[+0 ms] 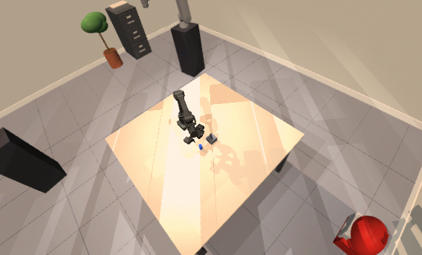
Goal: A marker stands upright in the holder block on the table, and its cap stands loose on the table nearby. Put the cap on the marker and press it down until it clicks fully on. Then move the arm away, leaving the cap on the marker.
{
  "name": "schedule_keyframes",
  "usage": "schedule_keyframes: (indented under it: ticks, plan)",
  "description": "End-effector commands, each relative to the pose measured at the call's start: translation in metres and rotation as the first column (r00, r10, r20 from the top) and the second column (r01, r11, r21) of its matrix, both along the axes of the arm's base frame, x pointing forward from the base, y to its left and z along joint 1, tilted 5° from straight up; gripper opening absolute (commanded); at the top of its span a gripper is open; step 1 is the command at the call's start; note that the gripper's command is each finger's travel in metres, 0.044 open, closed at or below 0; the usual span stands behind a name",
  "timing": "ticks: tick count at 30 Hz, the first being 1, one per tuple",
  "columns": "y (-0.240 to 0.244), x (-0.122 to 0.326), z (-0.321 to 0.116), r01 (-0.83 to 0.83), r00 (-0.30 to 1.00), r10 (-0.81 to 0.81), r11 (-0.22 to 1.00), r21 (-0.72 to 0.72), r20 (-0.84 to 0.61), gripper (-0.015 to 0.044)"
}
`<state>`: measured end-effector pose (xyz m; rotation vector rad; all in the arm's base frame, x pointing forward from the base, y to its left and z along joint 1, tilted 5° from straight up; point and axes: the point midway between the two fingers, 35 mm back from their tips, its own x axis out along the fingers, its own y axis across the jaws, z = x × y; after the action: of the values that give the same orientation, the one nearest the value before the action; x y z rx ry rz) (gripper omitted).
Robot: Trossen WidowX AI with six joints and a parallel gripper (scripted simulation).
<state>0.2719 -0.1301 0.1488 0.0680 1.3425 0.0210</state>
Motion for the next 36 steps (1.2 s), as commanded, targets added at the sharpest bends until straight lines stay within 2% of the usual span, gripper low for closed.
schedule_keyframes:
  ticks: [1, 9, 14, 36]
  plan:
    - [0.016, 0.012, -0.019, -0.195, 0.974, 0.189, 0.98, -0.041, -0.123, 0.0244]
    - [0.014, 0.012, -0.02, -0.2, 0.973, 0.193, 0.979, -0.042, -0.126, 0.0244]
    - [0.014, 0.016, -0.055, -0.2, 0.973, 0.193, 0.979, -0.042, -0.125, 0.0244]
    - [0.013, 0.02, -0.083, -0.2, 0.973, 0.193, 0.979, -0.042, -0.125, 0.0244]
